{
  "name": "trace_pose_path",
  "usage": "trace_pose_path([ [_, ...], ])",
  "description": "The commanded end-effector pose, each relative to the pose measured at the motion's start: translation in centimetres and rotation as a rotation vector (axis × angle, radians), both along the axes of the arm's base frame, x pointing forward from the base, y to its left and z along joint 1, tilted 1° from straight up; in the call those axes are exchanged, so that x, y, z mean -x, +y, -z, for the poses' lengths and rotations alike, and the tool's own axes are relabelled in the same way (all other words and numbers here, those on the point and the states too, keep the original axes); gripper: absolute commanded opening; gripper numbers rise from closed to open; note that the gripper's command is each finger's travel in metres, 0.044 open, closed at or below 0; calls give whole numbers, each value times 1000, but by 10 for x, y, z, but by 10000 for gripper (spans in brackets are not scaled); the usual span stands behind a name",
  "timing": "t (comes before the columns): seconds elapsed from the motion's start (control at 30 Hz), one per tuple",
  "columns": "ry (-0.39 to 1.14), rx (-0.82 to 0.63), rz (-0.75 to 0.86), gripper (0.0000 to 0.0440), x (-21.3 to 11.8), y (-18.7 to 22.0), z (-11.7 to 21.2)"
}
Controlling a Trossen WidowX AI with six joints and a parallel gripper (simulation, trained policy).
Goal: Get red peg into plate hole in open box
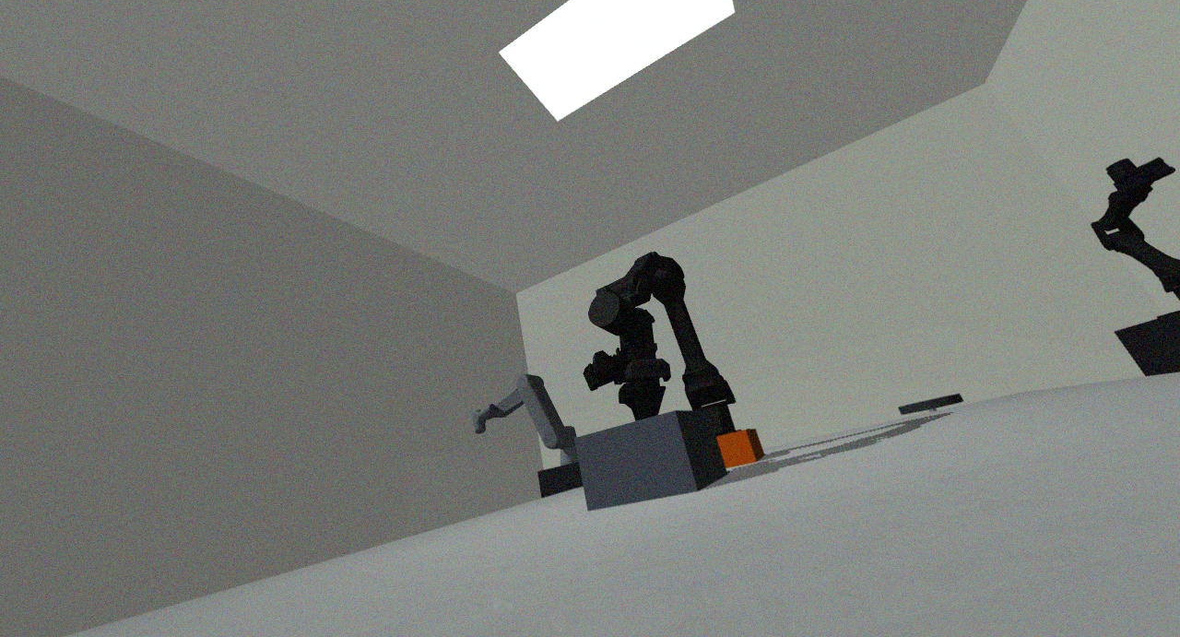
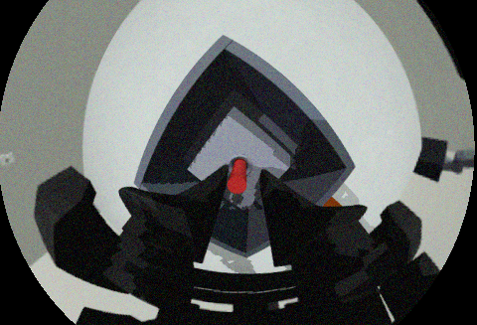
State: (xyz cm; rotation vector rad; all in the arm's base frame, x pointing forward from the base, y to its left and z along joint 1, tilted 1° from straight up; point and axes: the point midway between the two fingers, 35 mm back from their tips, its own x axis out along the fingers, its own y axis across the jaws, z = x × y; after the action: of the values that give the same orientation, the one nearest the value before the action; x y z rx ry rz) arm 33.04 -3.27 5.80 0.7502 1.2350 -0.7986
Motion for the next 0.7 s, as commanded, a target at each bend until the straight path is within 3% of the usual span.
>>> trace_pose_path([
  [0.0,6,3,-10,153,-6,-3,0],
  [0.1,-3,4,-18,190,-14,-6,-1],
  [0.47,-40,26,-37,440,-44,-25,-8],
  [0.67,-96,52,-22,440,-60,-40,-17],
])
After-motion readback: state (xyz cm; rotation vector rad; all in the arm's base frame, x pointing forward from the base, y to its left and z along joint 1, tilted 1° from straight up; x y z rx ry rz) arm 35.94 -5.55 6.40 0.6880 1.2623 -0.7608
